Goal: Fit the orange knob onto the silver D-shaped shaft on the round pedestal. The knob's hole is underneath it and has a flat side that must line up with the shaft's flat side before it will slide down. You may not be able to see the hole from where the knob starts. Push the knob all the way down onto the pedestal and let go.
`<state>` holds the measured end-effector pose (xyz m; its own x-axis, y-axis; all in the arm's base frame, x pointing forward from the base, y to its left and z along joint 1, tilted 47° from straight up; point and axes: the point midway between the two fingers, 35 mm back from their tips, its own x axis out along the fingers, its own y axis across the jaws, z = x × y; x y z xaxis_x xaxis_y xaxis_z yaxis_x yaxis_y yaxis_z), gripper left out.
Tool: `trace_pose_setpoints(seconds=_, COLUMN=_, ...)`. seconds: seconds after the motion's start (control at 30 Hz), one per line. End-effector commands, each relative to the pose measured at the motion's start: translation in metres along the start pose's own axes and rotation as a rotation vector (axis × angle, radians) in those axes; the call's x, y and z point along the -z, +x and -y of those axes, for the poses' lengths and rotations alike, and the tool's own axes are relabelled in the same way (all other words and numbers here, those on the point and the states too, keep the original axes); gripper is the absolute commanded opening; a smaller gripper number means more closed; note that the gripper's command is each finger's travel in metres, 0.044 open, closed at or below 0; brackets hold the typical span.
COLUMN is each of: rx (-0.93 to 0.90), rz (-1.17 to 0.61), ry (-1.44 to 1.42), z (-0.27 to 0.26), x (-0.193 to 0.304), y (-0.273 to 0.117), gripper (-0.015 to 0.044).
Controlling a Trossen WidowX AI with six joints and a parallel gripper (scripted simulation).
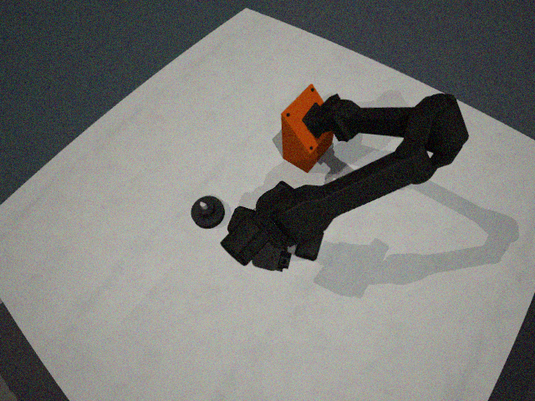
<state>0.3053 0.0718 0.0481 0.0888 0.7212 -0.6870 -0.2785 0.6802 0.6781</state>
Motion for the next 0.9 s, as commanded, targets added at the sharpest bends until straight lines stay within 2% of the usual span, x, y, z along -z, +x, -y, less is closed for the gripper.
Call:
trace_pose_setpoints(seconds=0.0, rx=-0.007, rz=-0.006, ry=0.006, z=-0.001, x=0.002, y=0.009, gripper=0.044)
trace_pose_setpoints(seconds=0.7, rx=-0.012, rz=-0.004, ry=0.007, z=-0.003, x=0.003, y=0.039, gripper=0.044)
trace_pose_setpoints(seconds=0.87, rx=-0.012, rz=-0.004, ry=0.007, z=-0.003, x=0.003, y=0.039, gripper=0.0309)
